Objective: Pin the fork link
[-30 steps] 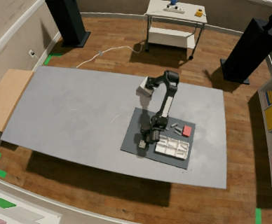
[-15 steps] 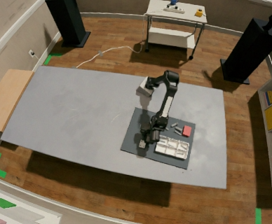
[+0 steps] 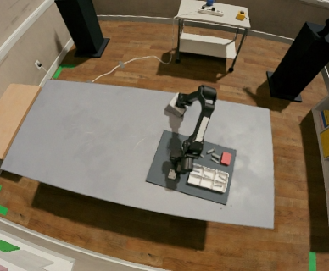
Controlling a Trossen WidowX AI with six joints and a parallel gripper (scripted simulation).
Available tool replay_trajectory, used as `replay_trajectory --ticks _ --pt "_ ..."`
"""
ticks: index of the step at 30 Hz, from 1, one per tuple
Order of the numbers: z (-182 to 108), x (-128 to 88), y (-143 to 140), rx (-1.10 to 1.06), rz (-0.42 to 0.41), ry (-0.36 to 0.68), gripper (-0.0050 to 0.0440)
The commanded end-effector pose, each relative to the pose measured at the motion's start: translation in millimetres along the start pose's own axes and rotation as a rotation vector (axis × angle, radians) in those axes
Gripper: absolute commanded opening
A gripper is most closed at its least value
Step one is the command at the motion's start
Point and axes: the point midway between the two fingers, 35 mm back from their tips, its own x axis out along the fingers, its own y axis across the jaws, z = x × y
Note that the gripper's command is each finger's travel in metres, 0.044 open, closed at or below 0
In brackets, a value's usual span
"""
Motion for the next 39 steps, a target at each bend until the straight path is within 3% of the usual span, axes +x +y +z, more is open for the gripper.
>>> replay_trajectory --ticks 1,39 --pt "6.9 -8.0 2.3 0.007 0.026 -0.015 -0.005" --pt "15.0 -5.3 1.8 0.01 0.02 -0.019 -0.005"
